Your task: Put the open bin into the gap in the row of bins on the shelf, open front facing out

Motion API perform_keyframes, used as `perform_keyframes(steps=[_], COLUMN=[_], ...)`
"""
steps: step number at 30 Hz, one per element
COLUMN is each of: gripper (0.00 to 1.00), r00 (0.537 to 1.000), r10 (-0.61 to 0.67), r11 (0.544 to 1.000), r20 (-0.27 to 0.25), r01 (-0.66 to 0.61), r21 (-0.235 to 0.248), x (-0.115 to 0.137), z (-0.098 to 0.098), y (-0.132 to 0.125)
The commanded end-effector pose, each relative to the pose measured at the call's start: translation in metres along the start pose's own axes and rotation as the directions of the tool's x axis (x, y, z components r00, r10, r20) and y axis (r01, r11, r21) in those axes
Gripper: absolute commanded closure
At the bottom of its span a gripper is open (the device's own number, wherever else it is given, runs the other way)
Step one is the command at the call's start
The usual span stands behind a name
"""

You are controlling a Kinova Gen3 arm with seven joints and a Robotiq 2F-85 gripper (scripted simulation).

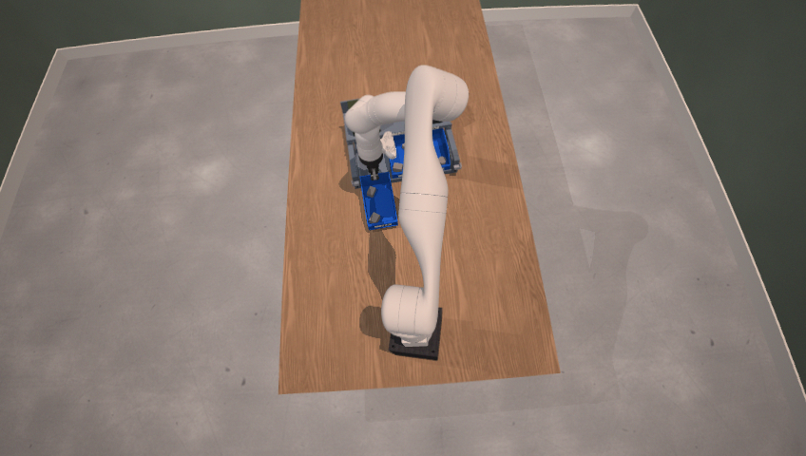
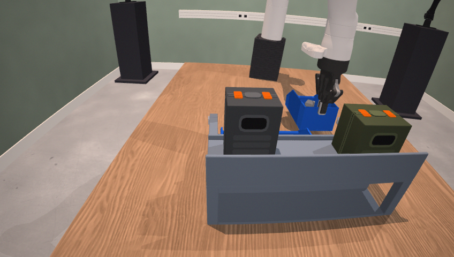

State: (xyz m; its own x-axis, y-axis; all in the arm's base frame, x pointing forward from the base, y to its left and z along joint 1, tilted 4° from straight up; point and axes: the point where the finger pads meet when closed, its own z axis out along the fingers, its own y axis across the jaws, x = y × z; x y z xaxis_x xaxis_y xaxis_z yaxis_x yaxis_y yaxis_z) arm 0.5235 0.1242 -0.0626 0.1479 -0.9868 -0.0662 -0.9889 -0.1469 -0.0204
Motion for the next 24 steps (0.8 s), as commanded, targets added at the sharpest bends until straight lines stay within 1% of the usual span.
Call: perform_keyframes(steps=[1,9,14,24], gripper=[0.90,0.90,0.90,0.90], r00=[1.000,1.000,1.000,1.000], r10=[0.000,0.000,0.000,0.000], r11=[1.000,1.000,1.000,1.000], r20=[0.000,0.000,0.000,0.000], r01=[0.000,0.000,0.000,0.000], r21=[0.003,0.003,0.003,0.003], x=[-0.0001,-0.0001,0.0000,0.0000], z=[-0.0017,-0.0017,-0.0013,-0.0013], y=[-0.0019,-0.0019,-0.0114,-0.0114])
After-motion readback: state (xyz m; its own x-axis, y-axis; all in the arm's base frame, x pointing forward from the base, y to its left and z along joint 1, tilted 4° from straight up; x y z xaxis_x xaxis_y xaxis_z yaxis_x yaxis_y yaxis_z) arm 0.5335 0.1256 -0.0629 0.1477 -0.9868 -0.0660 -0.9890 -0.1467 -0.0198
